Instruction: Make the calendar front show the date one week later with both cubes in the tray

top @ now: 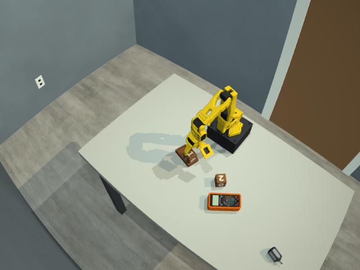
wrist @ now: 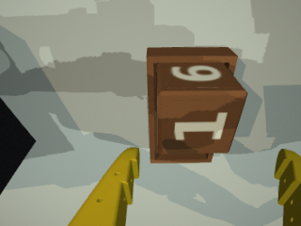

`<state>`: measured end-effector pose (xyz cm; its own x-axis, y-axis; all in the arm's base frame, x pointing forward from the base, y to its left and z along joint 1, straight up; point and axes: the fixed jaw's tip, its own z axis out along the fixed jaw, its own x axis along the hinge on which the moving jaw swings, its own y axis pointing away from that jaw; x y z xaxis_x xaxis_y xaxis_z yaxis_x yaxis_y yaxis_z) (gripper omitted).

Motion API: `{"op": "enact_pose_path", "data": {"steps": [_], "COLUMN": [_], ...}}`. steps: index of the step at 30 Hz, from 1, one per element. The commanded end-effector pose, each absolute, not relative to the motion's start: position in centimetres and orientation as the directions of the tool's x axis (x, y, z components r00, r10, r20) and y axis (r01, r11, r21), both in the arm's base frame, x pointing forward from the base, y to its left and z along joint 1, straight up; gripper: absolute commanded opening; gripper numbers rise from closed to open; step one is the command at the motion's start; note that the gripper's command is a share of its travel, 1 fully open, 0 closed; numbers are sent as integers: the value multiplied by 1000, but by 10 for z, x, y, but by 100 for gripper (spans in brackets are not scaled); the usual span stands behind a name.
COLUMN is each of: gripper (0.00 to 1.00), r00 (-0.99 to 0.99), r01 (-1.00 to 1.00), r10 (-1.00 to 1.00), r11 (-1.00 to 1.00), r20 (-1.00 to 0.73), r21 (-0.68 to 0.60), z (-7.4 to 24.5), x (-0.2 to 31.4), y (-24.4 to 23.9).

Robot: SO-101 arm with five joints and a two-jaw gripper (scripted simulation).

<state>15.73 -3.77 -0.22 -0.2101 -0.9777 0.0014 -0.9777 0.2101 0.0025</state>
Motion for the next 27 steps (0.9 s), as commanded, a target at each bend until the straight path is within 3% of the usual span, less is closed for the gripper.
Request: {"op": "enact_pose_path", "data": {"steps": [1, 27], "gripper": [35, 35], "r00": [-226, -244], "r01": [-974, -970], "r10": [-974, -970], "r11": [226, 244], "r20": [0, 0], "r21": [26, 21], "z": [-6, -7], "x": [153, 154], "y": [-38, -41]}}
